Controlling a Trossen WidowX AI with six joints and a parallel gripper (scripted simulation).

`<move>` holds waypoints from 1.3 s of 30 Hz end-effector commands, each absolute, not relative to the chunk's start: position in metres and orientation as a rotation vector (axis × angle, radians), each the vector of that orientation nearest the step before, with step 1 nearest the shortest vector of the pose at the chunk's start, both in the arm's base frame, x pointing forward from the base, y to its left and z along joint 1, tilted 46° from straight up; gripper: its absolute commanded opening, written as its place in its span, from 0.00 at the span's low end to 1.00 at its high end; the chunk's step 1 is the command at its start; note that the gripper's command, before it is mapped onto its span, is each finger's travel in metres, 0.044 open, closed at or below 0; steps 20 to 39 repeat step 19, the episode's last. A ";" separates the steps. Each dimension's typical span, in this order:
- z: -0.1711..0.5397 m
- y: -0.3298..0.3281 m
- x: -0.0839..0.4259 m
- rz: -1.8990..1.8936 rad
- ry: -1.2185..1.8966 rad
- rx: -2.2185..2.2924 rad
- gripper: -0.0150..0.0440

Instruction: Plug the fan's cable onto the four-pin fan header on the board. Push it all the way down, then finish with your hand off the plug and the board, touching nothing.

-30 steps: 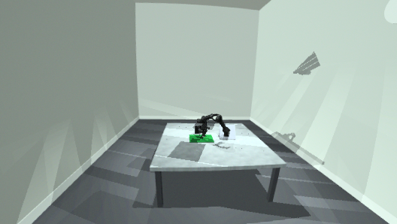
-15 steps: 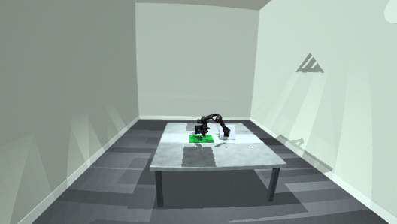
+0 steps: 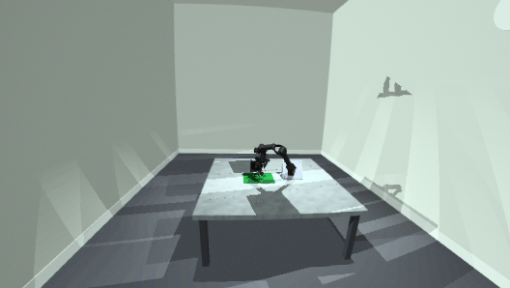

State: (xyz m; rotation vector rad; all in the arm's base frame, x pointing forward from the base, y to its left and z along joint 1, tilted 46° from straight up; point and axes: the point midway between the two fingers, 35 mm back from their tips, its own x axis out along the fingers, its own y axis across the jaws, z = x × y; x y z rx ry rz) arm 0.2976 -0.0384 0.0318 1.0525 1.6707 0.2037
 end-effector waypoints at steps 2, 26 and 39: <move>0.051 -0.027 0.277 0.210 1.675 1.043 0.69; 0.086 0.011 0.203 0.210 1.679 1.046 0.69; 0.086 0.011 0.203 0.210 1.679 1.046 0.69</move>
